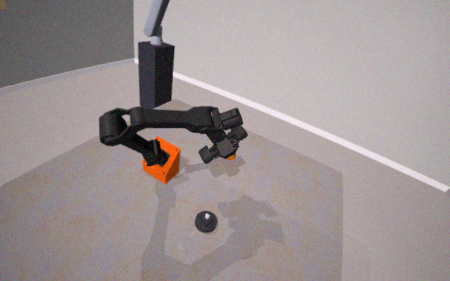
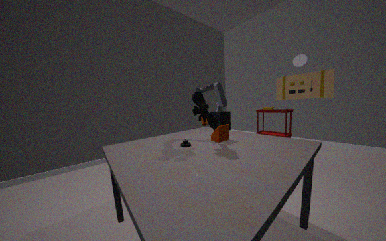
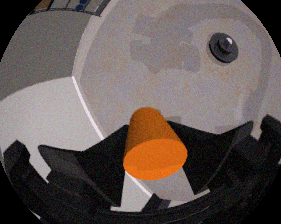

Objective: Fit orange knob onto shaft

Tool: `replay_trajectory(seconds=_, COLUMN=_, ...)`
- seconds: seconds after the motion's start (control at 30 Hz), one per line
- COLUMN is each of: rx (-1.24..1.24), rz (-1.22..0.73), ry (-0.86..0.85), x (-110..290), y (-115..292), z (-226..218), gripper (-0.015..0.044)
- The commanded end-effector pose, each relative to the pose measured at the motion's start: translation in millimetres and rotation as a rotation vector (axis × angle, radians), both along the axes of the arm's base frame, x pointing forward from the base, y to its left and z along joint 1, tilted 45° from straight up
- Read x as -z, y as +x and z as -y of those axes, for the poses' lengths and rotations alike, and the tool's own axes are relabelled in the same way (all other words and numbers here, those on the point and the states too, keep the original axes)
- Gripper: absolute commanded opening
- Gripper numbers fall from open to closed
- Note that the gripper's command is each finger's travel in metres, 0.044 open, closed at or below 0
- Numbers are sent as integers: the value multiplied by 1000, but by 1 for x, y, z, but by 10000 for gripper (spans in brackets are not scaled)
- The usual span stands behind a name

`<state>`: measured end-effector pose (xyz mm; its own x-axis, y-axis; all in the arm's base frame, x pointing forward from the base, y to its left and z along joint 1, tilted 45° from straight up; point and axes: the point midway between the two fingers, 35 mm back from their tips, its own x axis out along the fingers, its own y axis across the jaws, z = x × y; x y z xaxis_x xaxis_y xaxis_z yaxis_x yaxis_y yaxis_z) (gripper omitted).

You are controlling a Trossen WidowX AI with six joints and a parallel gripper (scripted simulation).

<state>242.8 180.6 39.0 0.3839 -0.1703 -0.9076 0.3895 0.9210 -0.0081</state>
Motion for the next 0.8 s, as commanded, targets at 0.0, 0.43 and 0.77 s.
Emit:
replay_trajectory(seconds=0.0, rx=31, rz=-20, ry=-55, x=4, y=3, z=0, gripper=0)
replay_trajectory(seconds=0.43, rx=139, rz=-108, ry=-254, x=21, y=9, z=9, gripper=0)
replay_trajectory(seconds=0.77, rx=214, rz=-167, ry=-403, x=34, y=13, z=15, gripper=0)
